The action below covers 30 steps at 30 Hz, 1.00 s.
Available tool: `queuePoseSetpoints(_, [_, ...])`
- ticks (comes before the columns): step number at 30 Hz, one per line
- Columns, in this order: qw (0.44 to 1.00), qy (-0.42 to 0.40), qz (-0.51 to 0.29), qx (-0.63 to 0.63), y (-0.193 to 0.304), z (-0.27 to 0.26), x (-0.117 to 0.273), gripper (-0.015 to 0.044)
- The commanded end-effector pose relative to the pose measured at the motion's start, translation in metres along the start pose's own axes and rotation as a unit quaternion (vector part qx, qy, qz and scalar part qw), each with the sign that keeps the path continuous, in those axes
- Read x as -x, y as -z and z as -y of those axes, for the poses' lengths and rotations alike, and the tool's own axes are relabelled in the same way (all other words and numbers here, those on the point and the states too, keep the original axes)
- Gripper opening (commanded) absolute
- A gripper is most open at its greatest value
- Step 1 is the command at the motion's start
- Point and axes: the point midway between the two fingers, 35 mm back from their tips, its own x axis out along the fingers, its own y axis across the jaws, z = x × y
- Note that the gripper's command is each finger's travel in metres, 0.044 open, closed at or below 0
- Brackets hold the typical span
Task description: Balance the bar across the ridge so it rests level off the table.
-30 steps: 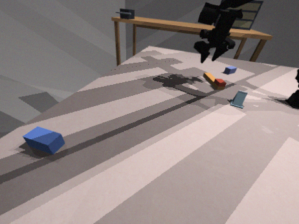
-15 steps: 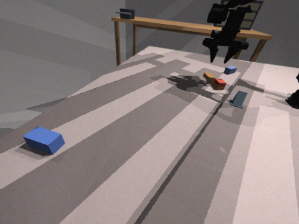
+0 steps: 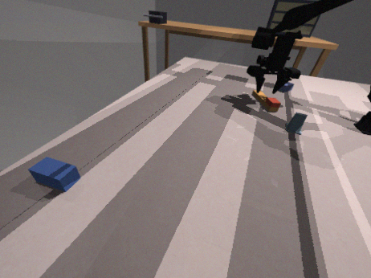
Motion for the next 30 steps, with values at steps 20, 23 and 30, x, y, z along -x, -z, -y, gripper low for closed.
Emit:
queuePoseSetpoints(20, [1.0, -0.005, 0.0, -0.002, 0.0, -0.002, -0.026, 0.0315])
queuePoseSetpoints(23, [1.0, -0.005, 0.0, -0.002, 0.0, -0.002, -0.026, 0.0315])
queuePoseSetpoints(30, [1.0, -0.003, 0.002, 0.0, -0.001, -0.001, -0.026, 0.0289])
